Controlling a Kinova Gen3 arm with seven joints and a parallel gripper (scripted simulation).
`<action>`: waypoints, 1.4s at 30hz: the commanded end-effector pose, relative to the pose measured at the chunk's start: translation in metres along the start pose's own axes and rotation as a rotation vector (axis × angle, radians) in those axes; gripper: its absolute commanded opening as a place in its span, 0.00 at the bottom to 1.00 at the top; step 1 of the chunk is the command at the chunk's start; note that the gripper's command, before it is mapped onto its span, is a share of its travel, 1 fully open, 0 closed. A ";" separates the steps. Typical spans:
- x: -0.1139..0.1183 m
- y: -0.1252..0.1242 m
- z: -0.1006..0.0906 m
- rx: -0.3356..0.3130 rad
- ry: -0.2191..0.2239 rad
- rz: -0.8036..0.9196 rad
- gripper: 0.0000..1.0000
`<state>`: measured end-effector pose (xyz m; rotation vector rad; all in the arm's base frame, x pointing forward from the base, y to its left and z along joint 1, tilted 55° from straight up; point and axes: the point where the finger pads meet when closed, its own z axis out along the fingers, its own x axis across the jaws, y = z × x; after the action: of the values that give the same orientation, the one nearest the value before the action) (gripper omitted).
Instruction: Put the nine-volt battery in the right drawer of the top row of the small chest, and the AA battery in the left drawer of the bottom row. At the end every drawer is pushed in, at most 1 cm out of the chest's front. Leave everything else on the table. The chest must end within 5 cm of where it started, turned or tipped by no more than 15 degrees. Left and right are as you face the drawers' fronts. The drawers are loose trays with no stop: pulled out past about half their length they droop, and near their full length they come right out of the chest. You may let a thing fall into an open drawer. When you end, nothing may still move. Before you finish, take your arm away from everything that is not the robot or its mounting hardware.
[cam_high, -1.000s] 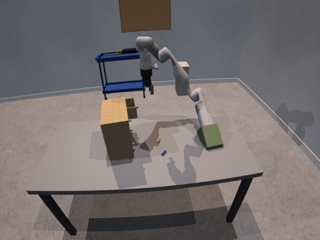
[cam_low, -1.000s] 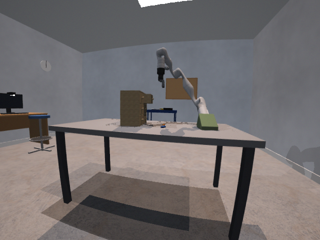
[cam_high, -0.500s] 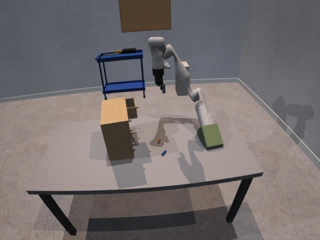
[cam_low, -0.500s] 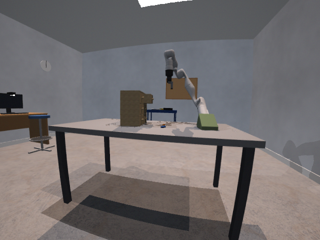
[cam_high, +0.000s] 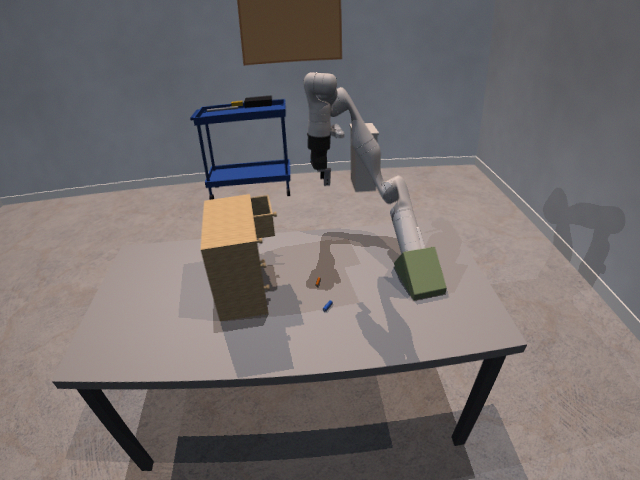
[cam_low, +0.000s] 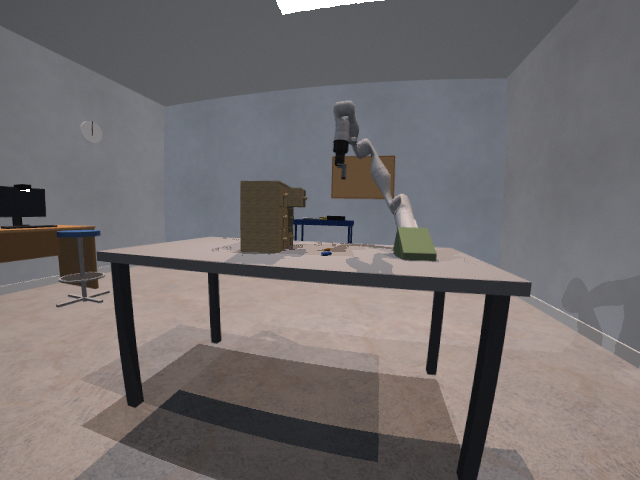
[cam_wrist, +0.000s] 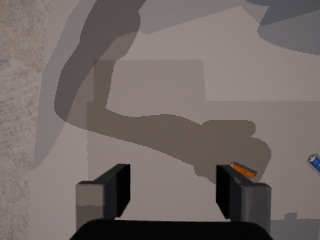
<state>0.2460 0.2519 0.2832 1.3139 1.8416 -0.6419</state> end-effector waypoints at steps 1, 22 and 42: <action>-0.002 0.000 0.003 -0.045 0.000 -0.004 1.00; -0.001 0.037 0.064 -0.669 0.004 -0.004 1.00; -0.001 0.055 0.093 -0.970 0.005 -0.003 1.00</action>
<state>0.3264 0.2008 0.2349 0.6653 1.7704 0.2738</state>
